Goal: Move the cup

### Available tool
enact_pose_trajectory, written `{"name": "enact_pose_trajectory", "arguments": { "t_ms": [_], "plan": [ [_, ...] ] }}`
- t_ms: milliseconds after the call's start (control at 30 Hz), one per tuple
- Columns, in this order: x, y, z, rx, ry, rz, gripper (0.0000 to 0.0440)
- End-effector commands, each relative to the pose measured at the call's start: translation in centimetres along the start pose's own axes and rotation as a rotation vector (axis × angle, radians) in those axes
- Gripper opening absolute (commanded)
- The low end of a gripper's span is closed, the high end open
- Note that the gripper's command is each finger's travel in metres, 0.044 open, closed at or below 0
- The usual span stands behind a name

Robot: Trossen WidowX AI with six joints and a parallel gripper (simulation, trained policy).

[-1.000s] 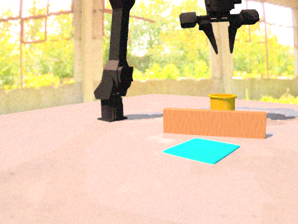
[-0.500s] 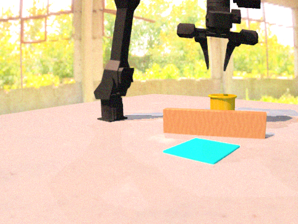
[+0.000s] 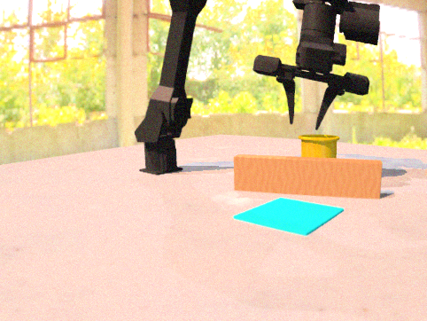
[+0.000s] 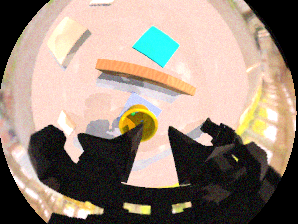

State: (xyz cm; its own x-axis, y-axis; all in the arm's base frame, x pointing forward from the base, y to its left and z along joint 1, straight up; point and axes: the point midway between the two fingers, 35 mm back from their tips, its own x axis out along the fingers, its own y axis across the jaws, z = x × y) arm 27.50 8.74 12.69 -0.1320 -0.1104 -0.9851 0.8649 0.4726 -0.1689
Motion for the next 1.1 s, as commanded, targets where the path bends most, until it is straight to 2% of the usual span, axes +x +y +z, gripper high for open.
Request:
{"name": "enact_pose_trajectory", "arguments": {
  "t_ms": [0,467,533,700,767,1067],
  "plan": [
    [1.5,0.0,-0.2,0.000,-0.005,-0.029,0.0192],
    [6.2,0.2,-0.7,-0.061,-0.007,-0.065,0.0191],
    [6.7,0.3,-0.7,-0.072,-0.008,-0.061,0.0162],
    [7.1,0.4,-0.5,-0.096,-0.017,-0.049,0.0039],
    [7.0,0.3,-0.4,-0.102,-0.022,-0.044,0.0003],
    [5.1,0.3,-0.1,-0.077,-0.025,-0.003,0.0000]
  ]
}}
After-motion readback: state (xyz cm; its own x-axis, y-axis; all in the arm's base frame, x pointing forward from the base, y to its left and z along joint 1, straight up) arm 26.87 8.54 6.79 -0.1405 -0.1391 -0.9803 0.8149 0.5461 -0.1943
